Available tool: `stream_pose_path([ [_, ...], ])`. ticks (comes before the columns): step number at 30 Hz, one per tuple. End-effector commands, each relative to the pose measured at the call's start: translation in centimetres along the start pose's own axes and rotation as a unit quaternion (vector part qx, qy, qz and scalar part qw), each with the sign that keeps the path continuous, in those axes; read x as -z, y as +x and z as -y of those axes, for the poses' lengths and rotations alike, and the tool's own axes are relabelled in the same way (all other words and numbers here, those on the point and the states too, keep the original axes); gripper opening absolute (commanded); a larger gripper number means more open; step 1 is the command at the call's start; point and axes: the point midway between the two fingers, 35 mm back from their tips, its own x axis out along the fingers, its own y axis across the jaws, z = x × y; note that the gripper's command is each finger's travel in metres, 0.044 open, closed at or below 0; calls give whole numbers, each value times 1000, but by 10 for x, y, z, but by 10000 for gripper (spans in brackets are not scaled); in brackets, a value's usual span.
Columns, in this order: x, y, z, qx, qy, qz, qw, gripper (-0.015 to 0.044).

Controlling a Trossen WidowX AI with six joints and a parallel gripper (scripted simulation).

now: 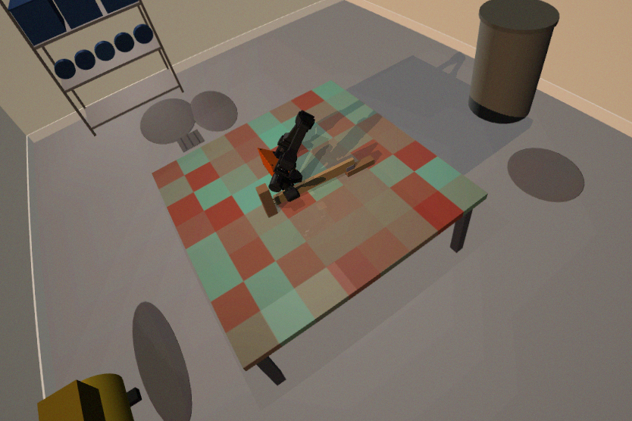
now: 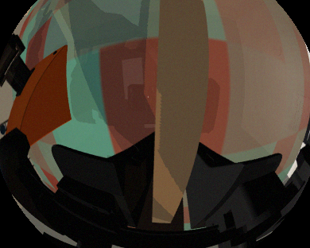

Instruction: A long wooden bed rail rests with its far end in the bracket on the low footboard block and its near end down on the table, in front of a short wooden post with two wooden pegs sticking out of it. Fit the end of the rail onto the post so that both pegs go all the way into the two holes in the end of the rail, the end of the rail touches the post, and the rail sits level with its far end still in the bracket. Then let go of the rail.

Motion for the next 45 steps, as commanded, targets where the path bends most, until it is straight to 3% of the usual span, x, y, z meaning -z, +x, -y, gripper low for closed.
stream_pose_path([
  [1, 3, -3, 2, 5, -2, -3, 1000, 0],
  [45, 15, -3, 2, 5, -2, -3, 1000, 0],
])
